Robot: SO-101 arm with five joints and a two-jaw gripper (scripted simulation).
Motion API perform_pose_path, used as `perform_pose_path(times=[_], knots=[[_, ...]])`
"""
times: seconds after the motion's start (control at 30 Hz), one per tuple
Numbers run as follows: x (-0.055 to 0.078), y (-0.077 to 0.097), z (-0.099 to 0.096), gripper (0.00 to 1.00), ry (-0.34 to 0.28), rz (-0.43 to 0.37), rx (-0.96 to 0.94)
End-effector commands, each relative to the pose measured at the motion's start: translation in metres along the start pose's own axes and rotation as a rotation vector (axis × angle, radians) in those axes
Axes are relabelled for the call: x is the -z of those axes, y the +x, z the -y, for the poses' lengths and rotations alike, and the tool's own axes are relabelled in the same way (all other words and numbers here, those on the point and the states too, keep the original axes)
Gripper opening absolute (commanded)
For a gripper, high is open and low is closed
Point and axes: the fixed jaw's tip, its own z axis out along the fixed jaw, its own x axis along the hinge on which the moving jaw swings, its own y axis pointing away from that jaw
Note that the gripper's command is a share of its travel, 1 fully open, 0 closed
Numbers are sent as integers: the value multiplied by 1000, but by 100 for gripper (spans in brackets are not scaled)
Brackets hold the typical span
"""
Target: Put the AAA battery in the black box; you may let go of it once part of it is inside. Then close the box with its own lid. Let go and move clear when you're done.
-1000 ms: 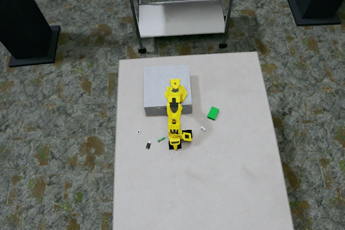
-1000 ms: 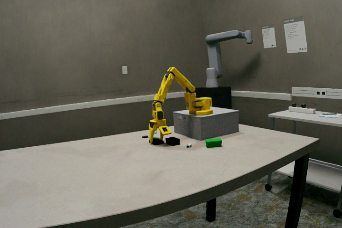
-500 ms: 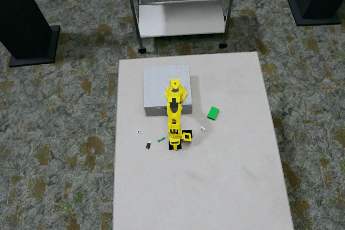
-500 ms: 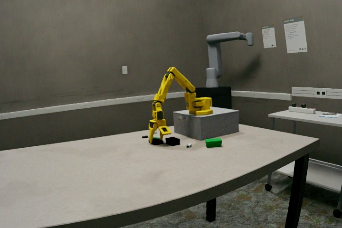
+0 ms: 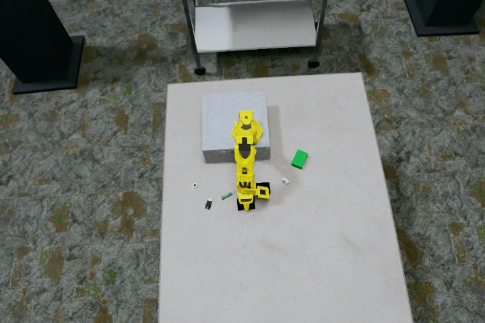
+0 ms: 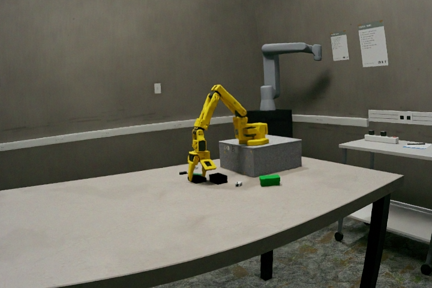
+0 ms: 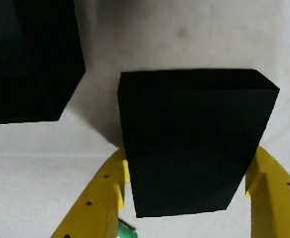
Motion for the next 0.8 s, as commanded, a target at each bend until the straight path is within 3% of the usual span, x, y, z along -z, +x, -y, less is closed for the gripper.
perform_pose_path(times=[0.0,0.77], knots=[[-4,0,-5,26,-17,3,-1],[-4,0,-5,28,-17,3,-1]])
